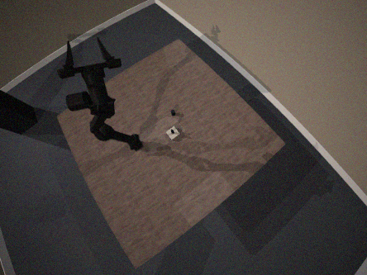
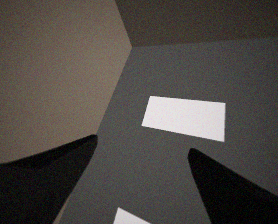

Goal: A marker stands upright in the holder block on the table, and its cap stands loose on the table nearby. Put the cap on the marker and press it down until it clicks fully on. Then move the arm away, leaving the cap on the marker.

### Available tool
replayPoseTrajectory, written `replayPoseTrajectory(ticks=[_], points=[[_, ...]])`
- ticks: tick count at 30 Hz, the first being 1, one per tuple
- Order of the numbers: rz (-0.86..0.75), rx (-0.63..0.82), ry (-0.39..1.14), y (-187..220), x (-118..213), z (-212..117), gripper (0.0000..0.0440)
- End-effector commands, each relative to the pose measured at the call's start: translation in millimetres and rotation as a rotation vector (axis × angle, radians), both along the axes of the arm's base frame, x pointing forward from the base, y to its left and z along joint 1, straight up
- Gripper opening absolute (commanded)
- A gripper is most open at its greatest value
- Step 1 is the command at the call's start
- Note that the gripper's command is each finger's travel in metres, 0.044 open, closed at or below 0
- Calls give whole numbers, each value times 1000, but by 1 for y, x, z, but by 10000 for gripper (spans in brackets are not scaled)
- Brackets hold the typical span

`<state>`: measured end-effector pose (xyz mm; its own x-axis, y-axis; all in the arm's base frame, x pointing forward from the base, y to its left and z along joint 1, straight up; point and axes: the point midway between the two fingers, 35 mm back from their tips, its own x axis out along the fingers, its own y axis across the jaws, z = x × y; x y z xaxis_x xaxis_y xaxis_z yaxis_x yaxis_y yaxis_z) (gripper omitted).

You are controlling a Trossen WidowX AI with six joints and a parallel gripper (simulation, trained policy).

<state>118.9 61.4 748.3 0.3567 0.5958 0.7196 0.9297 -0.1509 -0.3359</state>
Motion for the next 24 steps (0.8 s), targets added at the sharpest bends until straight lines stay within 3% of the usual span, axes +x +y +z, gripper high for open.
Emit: replayPoseTrajectory(ticks=[1,8,24], points=[[0,4,12,-1,2,-1,376],[3,29,97,-4,17,-5,210],[11,39,299,-4,48,-25,254]])
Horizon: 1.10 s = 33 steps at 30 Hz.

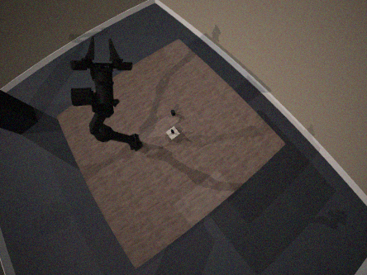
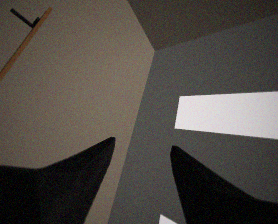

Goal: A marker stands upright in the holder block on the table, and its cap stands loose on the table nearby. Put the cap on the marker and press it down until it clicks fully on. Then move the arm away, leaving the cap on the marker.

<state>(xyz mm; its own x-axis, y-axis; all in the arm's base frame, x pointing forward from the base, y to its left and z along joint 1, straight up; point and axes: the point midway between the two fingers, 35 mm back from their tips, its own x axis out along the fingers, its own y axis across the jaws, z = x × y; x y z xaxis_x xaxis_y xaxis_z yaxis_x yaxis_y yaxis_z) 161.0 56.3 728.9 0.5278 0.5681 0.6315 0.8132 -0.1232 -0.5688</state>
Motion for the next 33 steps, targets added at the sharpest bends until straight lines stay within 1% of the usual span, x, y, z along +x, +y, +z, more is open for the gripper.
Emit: replayPoseTrajectory(ticks=[1,20,33], points=[[6,-6,53,2,7,-7,257],[42,-15,291,7,40,-43,307],[74,-20,454,11,62,-74,323]])
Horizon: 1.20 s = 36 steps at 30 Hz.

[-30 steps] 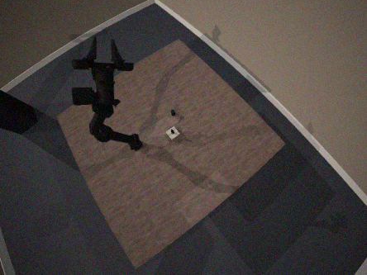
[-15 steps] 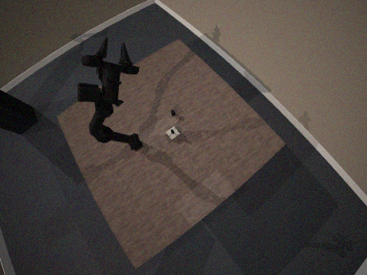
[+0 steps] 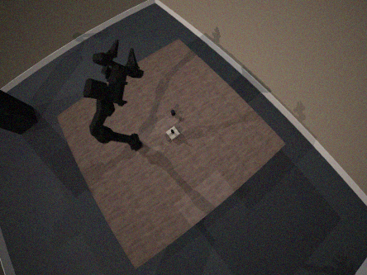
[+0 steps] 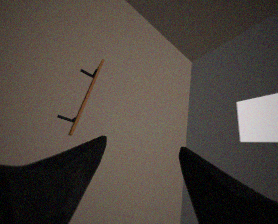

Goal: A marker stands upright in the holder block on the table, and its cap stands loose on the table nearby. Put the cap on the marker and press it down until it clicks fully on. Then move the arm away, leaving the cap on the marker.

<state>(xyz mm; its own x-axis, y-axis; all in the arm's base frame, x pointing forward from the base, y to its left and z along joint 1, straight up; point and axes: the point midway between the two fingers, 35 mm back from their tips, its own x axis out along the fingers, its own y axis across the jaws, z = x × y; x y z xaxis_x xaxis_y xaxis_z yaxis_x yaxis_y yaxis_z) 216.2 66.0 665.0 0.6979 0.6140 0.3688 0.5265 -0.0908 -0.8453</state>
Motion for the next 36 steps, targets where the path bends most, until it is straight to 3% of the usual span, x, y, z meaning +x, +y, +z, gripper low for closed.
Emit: replayPoseTrajectory(ticks=[1,36], points=[[15,-5,58,2,9,-12,323],[95,-19,508,18,61,-111,321]])
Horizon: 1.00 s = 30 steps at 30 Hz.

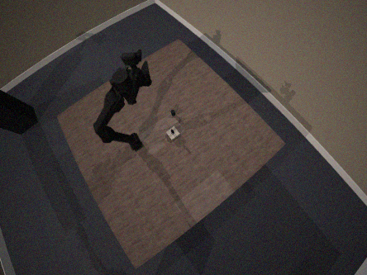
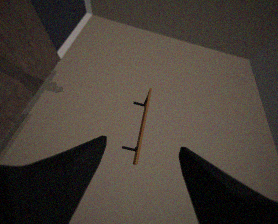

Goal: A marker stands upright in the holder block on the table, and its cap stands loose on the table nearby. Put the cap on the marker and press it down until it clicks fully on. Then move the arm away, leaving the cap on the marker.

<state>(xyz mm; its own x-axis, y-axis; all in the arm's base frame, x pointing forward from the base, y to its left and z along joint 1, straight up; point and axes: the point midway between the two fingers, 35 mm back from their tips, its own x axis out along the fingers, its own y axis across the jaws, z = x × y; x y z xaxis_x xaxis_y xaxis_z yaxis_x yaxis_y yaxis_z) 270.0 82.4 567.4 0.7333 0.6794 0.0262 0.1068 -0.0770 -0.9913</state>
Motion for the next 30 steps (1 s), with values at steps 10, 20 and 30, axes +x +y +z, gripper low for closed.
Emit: replayPoseTrajectory(ticks=[10,20,30], points=[[26,-14,179,6,19,-44,320],[37,-26,310,10,29,-75,321],[43,-43,442,13,37,-107,321]])
